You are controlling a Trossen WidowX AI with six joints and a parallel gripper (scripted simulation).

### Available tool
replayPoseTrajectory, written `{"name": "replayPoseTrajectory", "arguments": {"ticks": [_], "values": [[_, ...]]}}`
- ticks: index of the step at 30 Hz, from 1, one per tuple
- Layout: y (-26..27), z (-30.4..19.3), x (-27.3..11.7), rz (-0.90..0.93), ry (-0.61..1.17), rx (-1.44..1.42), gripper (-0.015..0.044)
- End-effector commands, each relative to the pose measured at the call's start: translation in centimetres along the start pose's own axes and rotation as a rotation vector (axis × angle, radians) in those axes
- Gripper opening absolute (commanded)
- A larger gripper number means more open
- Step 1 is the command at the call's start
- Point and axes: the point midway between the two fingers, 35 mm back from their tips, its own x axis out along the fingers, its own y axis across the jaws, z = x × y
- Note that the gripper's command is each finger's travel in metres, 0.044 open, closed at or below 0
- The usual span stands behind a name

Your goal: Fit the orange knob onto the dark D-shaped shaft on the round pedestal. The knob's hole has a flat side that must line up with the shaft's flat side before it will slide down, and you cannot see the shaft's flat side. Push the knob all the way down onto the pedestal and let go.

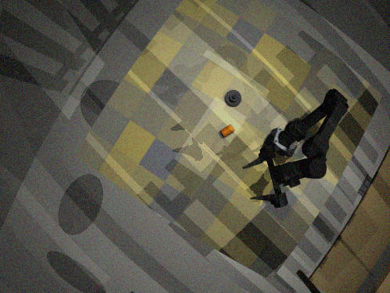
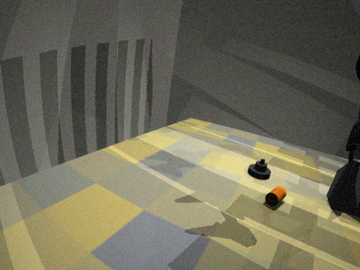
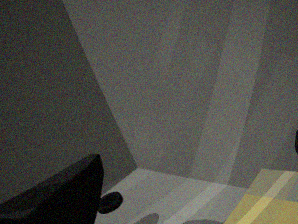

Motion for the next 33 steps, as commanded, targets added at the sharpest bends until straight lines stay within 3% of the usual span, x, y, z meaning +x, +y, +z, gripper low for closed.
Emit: {"name": "replayPoseTrajectory", "arguments": {"ticks": [1, 6, 11, 16, 21, 33], "values": [[-4.0, -4.8, 4.2, -0.103, 0.186, -0.132, 0.044], [-11.0, -13.1, 7.9, -0.217, 0.512, -0.301, 0.044], [-18.3, -22.0, 8.2, -0.261, 0.895, -0.429, 0.044], [-24.8, -31.0, 4.8, -0.203, 1.335, -0.502, 0.044], [-29.0, -38.2, -1.3, -0.014, 1.768, -0.494, 0.044], [-29.8, -41.0, -2.2, 0.006, 1.802, -0.491, 0.044]]}}
